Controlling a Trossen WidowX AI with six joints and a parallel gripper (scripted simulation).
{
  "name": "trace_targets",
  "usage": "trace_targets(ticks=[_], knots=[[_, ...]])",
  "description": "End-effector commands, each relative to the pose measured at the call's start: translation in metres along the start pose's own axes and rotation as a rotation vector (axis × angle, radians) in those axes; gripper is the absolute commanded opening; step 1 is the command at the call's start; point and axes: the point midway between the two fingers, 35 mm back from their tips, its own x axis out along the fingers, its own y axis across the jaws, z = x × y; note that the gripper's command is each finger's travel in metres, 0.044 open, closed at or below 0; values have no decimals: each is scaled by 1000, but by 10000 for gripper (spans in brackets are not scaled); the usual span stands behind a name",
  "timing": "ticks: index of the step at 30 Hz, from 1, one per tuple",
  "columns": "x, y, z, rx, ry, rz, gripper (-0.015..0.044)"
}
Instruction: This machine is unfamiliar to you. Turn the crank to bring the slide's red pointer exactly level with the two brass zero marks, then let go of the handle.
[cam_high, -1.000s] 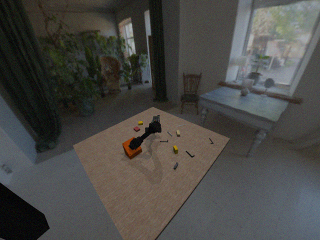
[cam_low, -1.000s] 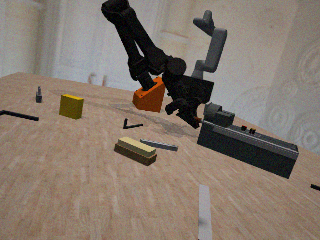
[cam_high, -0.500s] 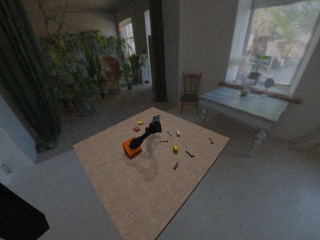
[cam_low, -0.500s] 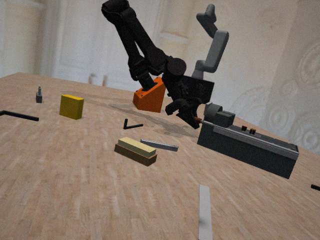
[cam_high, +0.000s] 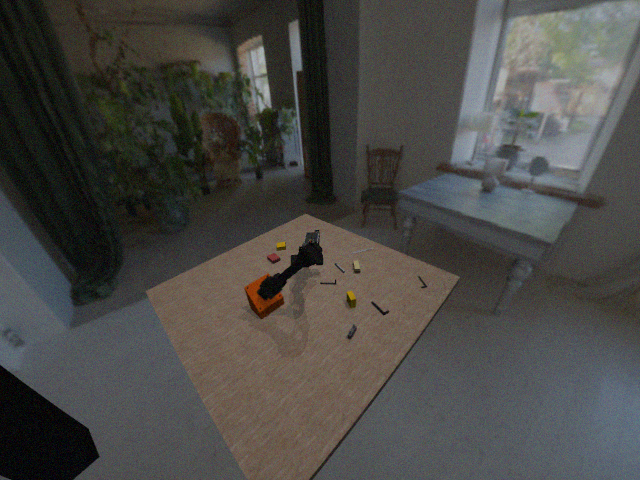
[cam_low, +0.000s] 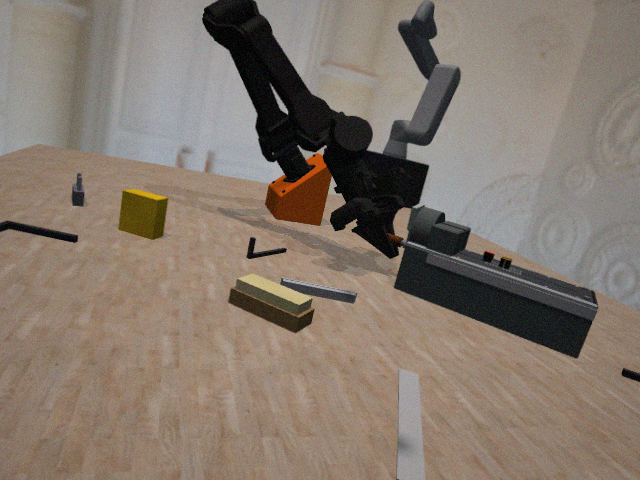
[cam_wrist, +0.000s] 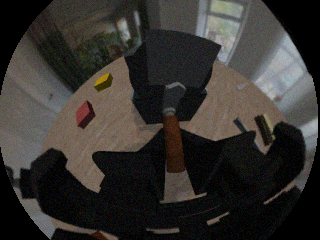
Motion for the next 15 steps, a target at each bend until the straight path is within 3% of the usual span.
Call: trace_targets(ticks=[1,15], knots=[[1,-9,-1,11,6,-22,0],[0,-10,-1,11,6,-22,0]])
